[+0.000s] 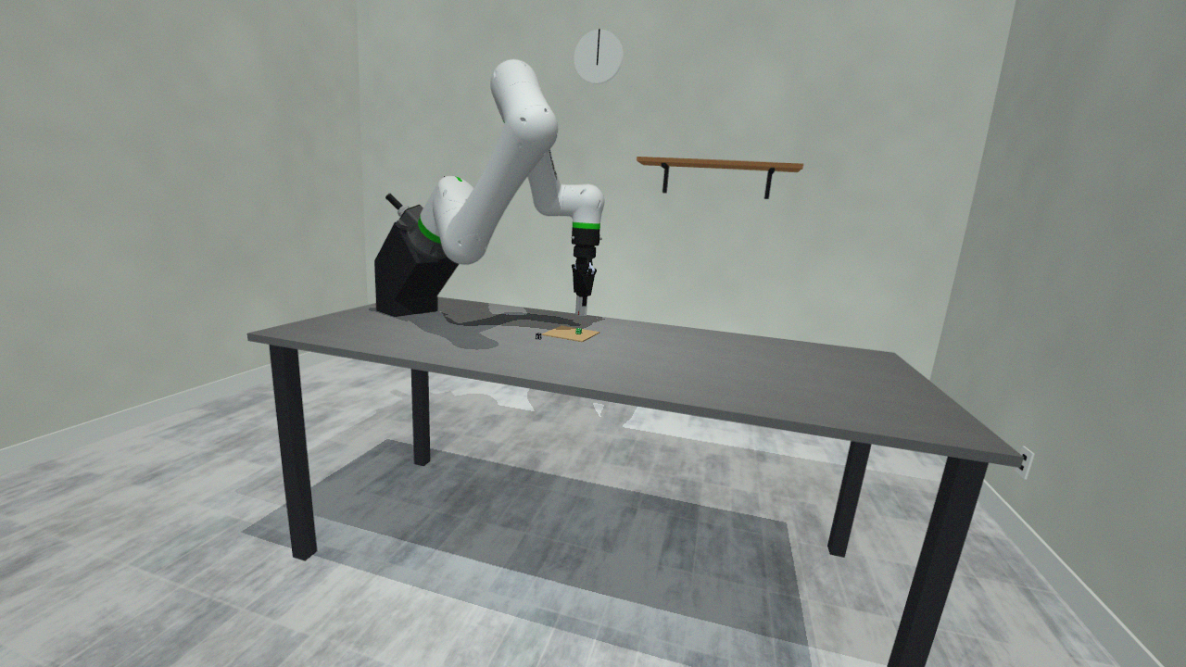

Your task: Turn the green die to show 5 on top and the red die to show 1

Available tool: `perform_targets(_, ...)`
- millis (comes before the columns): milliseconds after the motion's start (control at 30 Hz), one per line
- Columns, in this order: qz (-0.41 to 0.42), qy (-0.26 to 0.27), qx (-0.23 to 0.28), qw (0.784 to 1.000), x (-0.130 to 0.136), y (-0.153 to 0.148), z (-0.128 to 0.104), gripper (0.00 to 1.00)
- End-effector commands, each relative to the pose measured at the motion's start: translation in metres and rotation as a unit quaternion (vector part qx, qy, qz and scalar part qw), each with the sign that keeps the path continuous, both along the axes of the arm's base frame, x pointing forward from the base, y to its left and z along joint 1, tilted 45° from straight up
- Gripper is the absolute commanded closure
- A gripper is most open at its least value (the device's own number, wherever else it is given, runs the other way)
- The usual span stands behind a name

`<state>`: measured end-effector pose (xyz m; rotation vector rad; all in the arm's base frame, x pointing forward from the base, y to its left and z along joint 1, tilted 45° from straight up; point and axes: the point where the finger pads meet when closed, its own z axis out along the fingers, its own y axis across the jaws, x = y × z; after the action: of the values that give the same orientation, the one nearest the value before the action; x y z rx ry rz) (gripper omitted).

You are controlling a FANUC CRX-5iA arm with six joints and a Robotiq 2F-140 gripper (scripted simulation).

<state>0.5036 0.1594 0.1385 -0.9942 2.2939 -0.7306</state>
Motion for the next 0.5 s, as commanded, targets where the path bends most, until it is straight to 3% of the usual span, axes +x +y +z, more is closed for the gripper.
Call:
perform_targets(0,-0.001,0.0,-0.001,1.0,-0.019,0.008,0.021,0.93)
perform_targets(200,-0.001,0.0,-0.001,1.0,-0.039,0.016,0.044,0.93)
perform_targets(467,-0.001,0.0,-0.001,1.0,-0.042,0.017,0.047,0.93)
